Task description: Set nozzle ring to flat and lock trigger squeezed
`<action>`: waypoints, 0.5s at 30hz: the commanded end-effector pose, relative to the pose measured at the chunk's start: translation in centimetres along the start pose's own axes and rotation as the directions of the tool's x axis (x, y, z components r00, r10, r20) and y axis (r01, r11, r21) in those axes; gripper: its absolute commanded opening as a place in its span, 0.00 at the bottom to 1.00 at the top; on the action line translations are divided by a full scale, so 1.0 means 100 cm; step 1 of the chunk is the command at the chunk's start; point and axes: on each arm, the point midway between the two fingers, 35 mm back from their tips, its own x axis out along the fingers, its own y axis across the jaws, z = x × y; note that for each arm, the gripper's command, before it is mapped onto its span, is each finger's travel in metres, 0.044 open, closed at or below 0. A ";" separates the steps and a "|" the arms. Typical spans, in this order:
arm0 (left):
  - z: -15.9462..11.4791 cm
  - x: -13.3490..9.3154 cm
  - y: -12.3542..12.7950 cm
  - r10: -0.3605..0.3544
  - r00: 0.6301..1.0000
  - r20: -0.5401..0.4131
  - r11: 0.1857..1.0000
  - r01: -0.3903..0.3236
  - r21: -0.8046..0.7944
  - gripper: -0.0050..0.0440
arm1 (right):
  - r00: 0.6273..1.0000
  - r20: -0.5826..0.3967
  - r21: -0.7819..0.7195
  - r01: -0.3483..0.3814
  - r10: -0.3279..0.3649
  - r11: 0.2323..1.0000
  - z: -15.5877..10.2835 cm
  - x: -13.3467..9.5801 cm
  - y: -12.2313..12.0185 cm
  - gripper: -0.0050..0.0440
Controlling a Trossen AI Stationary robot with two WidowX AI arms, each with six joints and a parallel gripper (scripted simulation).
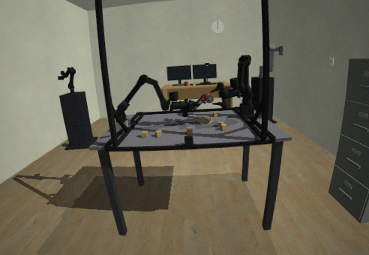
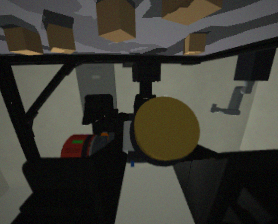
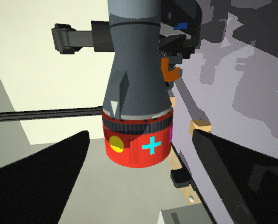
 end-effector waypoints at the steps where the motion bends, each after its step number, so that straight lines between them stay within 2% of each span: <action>1: -0.011 0.002 0.000 -0.004 1.000 -0.031 1.000 0.004 -0.003 0.10 | 1.000 -0.001 0.000 -0.003 0.003 1.000 -0.002 0.008 0.002 0.92; 15: -0.011 0.002 0.000 -0.004 1.000 -0.031 1.000 0.004 -0.003 0.10 | 1.000 -0.002 0.001 -0.006 0.006 1.000 -0.002 0.027 0.005 0.92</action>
